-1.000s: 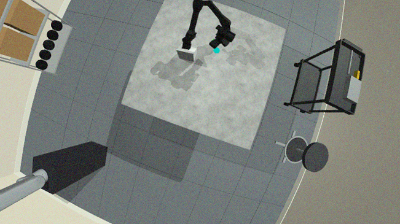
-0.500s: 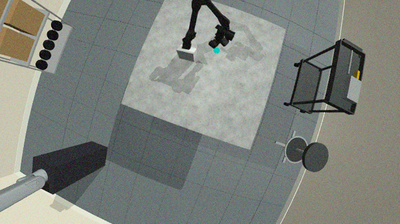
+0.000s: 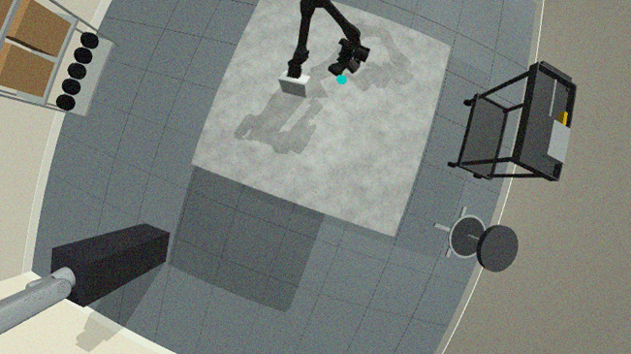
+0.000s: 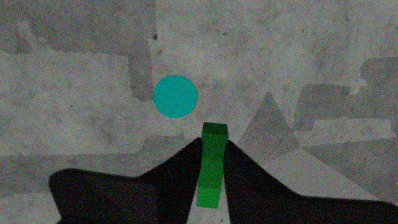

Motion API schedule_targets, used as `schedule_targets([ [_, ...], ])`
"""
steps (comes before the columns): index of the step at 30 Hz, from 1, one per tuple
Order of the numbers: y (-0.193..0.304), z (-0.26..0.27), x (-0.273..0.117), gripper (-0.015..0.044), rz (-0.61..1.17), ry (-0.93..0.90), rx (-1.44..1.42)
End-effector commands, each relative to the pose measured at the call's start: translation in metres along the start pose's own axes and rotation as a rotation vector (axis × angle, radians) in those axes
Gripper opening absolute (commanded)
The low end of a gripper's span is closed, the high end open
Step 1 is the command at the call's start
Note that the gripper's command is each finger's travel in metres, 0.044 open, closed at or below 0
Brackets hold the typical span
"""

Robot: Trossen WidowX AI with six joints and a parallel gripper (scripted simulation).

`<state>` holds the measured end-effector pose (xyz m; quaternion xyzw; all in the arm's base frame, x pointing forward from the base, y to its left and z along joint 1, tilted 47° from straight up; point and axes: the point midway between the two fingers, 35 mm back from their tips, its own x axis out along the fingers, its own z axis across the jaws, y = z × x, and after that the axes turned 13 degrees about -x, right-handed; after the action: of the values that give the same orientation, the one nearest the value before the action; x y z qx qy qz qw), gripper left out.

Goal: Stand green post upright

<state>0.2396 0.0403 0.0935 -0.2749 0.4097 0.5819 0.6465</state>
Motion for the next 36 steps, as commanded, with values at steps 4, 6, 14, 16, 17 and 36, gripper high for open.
schedule_targets([
  [4,0.003,-0.003,0.004,0.0023,-0.012,0.048,0.0],
  [6,0.004,-0.003,0.005,0.0023,-0.017,0.061,-0.001],
  [14,0.005,-0.005,0.009,0.0023,-0.035,0.109,-0.005],
  [16,0.006,-0.006,0.009,0.0023,-0.041,0.121,-0.006],
  [17,0.006,-0.006,0.01,0.0023,-0.043,0.127,-0.007],
  [36,0.008,-0.01,0.016,0.0023,-0.105,0.233,-0.015],
])
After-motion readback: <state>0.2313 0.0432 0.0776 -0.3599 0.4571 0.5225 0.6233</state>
